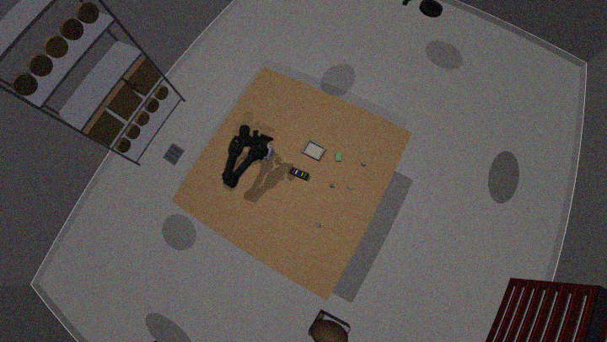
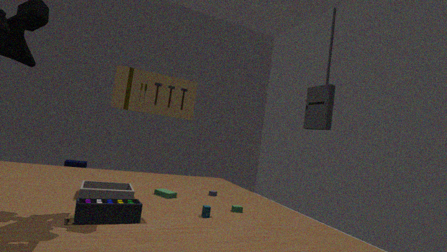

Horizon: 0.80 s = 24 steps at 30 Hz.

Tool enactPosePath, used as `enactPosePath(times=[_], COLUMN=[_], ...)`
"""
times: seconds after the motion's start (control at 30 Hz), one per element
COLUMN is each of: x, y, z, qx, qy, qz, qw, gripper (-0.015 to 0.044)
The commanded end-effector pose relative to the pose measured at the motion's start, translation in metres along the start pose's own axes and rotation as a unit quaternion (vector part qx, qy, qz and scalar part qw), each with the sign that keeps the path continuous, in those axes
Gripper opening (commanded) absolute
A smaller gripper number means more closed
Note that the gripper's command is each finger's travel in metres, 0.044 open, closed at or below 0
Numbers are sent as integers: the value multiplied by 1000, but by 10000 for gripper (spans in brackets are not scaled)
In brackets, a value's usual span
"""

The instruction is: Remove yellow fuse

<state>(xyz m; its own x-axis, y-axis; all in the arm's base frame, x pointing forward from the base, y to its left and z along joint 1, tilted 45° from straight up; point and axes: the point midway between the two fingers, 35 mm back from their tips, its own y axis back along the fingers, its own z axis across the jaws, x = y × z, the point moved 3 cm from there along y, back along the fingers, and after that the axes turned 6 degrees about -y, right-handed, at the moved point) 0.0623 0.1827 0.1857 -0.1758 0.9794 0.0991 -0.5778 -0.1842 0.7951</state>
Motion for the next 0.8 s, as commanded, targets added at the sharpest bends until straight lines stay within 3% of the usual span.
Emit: enactPosePath(times=[0.0, 0.07, 0.3, 0.47, 0.63, 0.77], x=[0, 1, -2, -13, -20, -32], y=[-1, -7, -42, -66, -82, -103], z=[1, 6, 35, 46, 57, 70], qx=[0, 0, 48, 100, 147, 213], qy=[7, 60, 334, 397, 507, 623], qz=[-3, -23, -119, -141, -154, -152], qw=[1000, 998, 934, 901, 835, 737], gripper=[26, 74, 74, 74, 74, 74])
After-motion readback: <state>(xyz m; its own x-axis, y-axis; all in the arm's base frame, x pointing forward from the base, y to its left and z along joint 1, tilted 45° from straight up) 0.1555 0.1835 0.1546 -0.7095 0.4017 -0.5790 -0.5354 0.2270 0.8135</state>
